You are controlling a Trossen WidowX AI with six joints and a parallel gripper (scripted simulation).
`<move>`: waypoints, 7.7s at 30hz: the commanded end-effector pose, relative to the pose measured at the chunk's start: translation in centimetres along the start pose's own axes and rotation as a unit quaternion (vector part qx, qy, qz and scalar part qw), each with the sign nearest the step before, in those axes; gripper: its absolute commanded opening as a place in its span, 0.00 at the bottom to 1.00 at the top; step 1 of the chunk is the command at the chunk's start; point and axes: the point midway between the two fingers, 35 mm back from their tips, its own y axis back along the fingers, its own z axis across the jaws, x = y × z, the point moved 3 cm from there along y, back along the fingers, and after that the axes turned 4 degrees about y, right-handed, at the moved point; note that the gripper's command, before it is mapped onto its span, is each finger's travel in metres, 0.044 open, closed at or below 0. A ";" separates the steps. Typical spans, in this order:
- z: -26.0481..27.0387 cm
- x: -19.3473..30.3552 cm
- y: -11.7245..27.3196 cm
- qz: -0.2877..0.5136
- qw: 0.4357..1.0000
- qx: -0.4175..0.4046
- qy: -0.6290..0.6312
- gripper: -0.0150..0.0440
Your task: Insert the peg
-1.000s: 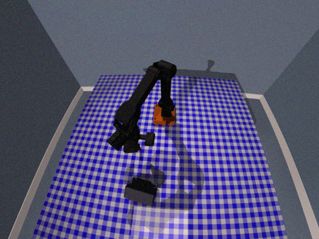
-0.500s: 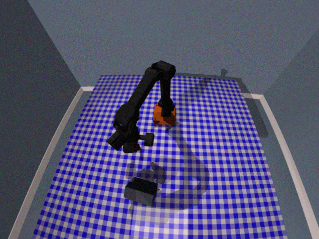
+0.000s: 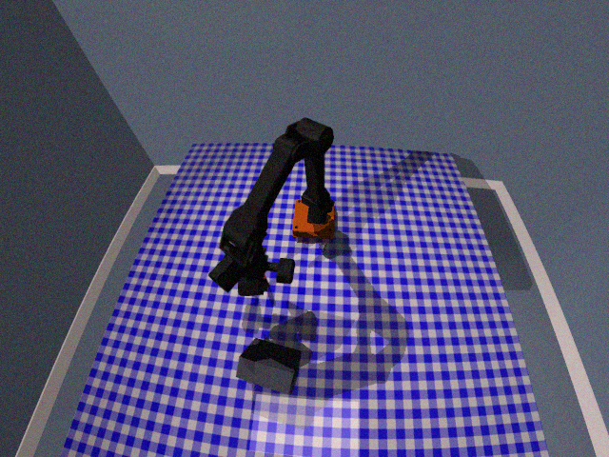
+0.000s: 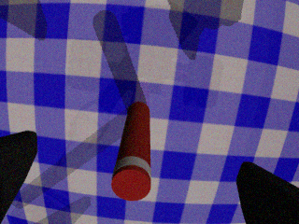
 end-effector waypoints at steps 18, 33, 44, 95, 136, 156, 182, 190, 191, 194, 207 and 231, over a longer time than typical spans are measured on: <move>0.1 0.1 -2.2 0.000 1.000 0.000 0.001 0.82; 0.1 0.1 -2.2 0.000 1.000 0.000 0.001 0.32; 0.0 0.0 0.4 0.000 1.000 -0.001 0.001 0.25; 1.2 -1.6 4.6 -0.097 0.994 0.045 -0.019 0.25; 3.1 -3.3 4.1 -0.220 0.972 0.078 -0.038 0.25; 4.1 -3.9 4.1 -0.281 0.955 0.085 -0.046 0.25; 5.7 -4.3 4.4 -0.360 0.928 0.085 -0.054 0.25; 6.2 -4.4 4.5 -0.384 0.918 0.083 -0.056 0.25; 6.2 -4.4 4.5 -0.387 0.917 0.082 -0.056 0.25; 6.4 -4.4 4.5 -0.396 0.913 0.081 -0.057 0.25; 7.0 -4.7 4.6 -0.423 0.901 0.077 -0.059 0.25; 7.1 -7.2 3.6 -0.454 0.886 0.071 -0.061 0.25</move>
